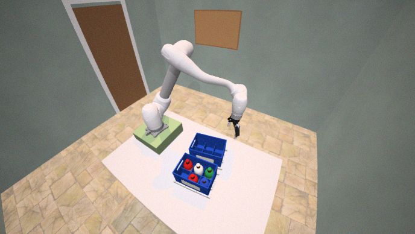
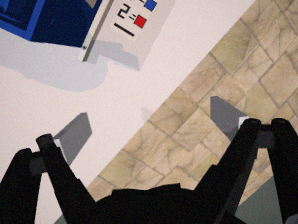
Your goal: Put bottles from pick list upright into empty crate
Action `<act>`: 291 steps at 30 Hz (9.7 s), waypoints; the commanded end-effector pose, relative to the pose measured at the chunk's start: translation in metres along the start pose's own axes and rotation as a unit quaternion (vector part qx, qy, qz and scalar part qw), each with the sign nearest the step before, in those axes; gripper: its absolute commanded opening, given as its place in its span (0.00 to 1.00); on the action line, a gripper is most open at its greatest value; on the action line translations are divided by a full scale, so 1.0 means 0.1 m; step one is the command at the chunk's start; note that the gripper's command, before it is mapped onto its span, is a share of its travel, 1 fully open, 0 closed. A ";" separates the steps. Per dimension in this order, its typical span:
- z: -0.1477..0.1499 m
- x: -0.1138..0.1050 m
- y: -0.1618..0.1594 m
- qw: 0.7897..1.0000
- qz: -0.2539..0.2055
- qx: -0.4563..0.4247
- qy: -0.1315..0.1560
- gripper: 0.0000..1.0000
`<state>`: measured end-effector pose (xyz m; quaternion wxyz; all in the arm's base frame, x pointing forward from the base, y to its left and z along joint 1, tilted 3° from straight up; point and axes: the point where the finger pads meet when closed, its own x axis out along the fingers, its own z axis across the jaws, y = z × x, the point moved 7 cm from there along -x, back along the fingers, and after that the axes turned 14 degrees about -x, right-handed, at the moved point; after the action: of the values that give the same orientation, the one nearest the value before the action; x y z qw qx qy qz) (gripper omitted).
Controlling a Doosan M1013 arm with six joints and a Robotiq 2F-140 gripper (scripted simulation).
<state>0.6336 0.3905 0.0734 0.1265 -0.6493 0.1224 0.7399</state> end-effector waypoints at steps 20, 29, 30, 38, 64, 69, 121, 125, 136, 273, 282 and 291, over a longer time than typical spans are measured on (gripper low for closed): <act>0.02 -0.15 0.00 1.000 0.000 0.000 0.000 0.38; 0.06 -0.60 -0.02 1.000 0.000 0.000 0.000 0.38; 0.06 -0.65 -0.02 1.000 0.000 0.000 0.000 0.38; 0.09 -0.95 -0.03 1.000 0.000 0.000 0.000 0.38; 0.21 -2.14 -0.06 1.000 0.000 0.000 0.000 0.38; 0.27 -2.24 -0.05 1.000 0.001 -0.017 0.000 0.38; 1.43 -2.16 0.25 0.709 0.043 -0.704 0.023 0.38; 1.43 -2.16 0.25 0.678 0.046 -0.733 0.023 0.38; 1.43 -2.16 0.25 0.678 0.046 -0.733 0.023 0.38; 0.03 -1.48 2.68 0.346 0.051 -0.937 0.003 0.38; -0.21 -1.63 3.02 0.346 0.051 -0.937 0.003 0.38; -0.40 -1.75 3.30 0.346 0.051 -0.937 0.003 0.38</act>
<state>0.5759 0.0701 0.2453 -0.6028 -0.3393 -0.6168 0.3755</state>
